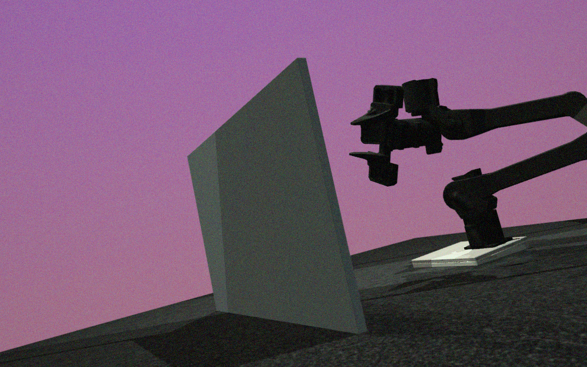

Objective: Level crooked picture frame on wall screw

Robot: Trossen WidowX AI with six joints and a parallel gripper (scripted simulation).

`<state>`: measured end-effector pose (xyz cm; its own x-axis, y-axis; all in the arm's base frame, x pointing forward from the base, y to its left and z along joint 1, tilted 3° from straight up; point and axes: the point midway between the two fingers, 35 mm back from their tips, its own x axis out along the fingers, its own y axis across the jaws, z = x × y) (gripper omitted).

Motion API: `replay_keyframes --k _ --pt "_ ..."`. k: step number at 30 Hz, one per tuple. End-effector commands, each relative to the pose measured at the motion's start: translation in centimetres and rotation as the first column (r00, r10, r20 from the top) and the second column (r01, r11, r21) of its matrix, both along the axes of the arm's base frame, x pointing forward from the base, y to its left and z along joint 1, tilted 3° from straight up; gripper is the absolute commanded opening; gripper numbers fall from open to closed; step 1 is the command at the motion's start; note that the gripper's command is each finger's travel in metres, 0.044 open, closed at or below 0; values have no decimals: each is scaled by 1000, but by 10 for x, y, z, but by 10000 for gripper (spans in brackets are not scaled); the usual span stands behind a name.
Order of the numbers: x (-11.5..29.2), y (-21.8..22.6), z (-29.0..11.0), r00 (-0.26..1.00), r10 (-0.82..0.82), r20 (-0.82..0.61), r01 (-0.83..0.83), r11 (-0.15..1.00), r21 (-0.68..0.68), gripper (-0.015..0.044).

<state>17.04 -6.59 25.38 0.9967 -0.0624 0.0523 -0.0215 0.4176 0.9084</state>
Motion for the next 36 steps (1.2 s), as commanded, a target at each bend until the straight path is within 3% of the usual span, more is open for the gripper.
replay_keyframes --k 1,17,28,36 --pt "0 1 0 1000 3 -1 -3 1000 6 260" --pt "1 -1 0 1000 0 0 0 1000 2 260" --pt "67 -20 -29 1000 8 15 -9 995 96 260" --pt "72 -19 -32 1000 8 14 -9 995 101 260"
